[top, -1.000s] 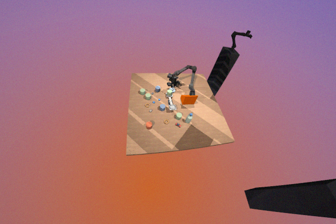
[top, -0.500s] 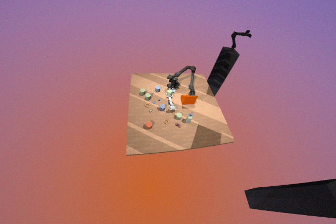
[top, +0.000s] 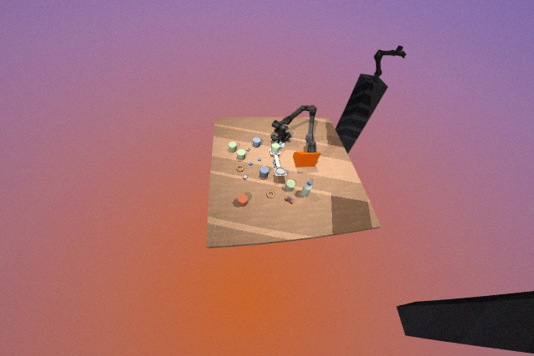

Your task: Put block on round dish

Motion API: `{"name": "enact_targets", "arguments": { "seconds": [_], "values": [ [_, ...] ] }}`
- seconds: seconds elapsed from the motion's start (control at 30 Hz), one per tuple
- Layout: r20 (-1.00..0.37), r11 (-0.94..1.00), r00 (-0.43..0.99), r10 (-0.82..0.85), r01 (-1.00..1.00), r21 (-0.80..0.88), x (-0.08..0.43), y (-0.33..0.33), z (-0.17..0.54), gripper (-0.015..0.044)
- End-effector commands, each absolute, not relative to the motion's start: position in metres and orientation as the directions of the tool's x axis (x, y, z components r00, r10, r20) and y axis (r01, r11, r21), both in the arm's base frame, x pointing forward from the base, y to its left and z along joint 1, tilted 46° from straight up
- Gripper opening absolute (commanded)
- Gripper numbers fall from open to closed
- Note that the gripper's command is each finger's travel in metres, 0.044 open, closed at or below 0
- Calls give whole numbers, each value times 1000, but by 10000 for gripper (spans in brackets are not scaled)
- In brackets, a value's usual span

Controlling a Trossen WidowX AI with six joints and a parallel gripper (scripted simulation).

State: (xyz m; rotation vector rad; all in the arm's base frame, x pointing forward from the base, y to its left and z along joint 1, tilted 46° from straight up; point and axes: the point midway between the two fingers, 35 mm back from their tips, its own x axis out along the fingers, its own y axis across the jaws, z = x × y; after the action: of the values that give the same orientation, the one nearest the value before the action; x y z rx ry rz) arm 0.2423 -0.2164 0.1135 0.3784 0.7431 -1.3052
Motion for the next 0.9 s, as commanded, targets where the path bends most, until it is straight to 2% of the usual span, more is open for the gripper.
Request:
{"name": "enact_targets", "arguments": {
  "seconds": [0.0, 0.33, 0.5, 0.87],
  "values": [
    [-681, 246, 80, -728, 957, -150, 242, -216, 114, 184],
    [-682, 247, 81, -727, 957, -150, 243, -211, 119, 440],
    [-686, 251, 82, -722, 956, -150, 238, -175, 150, 440],
    [-687, 255, 86, -722, 955, -149, 233, -149, 176, 440]
  ]
}}
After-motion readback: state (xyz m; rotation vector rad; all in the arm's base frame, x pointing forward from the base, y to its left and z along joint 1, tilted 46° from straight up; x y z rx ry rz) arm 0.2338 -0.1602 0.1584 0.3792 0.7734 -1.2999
